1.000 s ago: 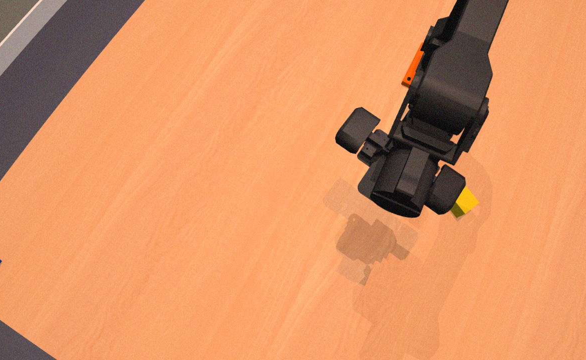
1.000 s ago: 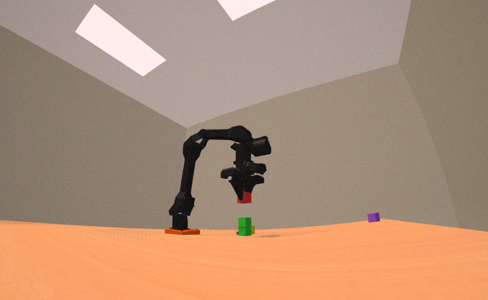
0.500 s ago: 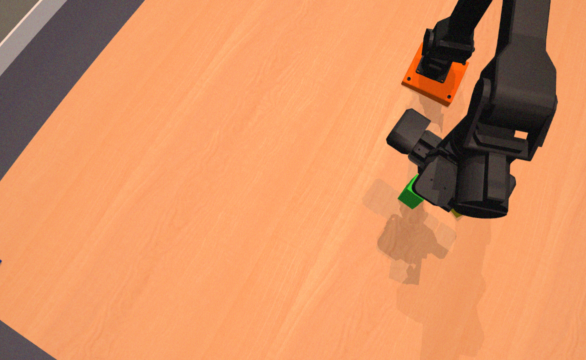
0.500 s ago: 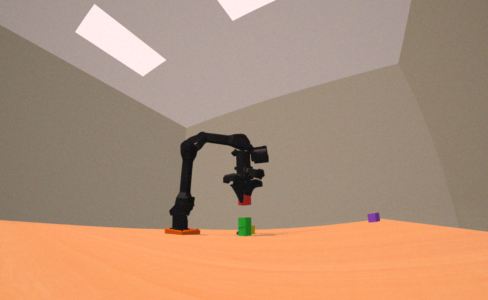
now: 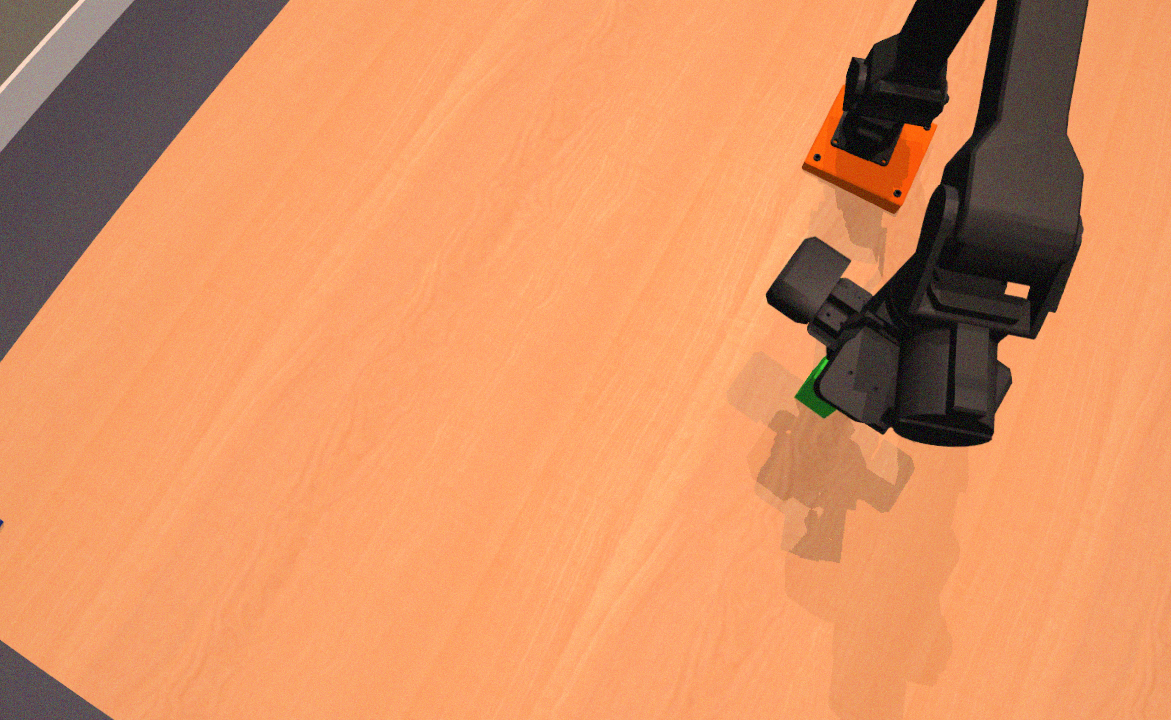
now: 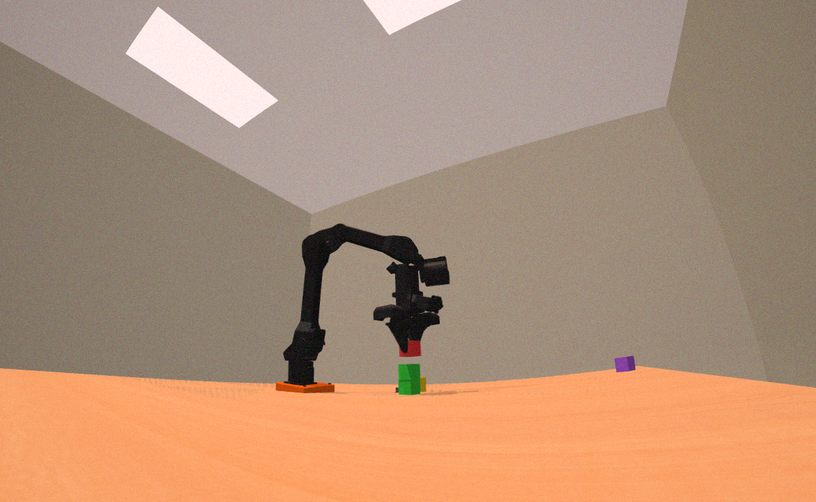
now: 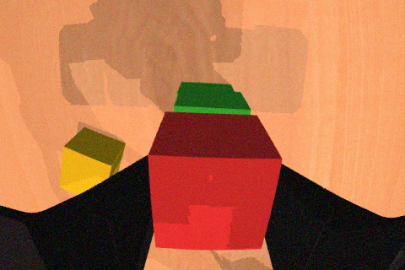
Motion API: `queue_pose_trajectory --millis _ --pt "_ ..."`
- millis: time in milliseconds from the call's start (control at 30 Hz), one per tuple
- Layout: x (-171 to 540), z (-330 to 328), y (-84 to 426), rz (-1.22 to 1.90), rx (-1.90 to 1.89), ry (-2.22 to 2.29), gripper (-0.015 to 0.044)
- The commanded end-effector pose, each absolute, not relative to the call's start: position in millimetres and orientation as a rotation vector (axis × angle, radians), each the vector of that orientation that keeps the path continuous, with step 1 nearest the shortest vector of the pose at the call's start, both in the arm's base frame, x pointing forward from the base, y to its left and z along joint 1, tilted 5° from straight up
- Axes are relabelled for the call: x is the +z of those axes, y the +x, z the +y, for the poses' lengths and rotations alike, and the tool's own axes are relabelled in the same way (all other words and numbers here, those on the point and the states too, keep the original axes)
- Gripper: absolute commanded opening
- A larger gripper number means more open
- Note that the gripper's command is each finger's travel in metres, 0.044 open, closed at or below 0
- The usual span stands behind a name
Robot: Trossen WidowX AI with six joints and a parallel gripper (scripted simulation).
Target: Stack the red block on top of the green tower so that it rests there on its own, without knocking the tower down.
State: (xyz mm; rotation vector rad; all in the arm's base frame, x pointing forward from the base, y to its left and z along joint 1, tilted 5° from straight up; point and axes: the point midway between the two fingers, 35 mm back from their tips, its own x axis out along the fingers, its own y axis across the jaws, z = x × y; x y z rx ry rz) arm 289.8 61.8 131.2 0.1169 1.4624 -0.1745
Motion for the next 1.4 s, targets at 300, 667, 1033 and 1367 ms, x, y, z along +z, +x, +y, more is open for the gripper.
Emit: queue_pose_trajectory --millis 300,667,1033,1367 --pt "113.1 59.7 288.7 1.474 -0.182 0.113 0.0000" --pt "113.0 59.7 288.7 1.474 -0.182 0.113 0.0000" --pt "111.6 59.6 288.8 1.474 -0.182 0.113 0.0000" --pt "115.7 60.0 288.7 1.473 -0.182 0.113 0.0000"
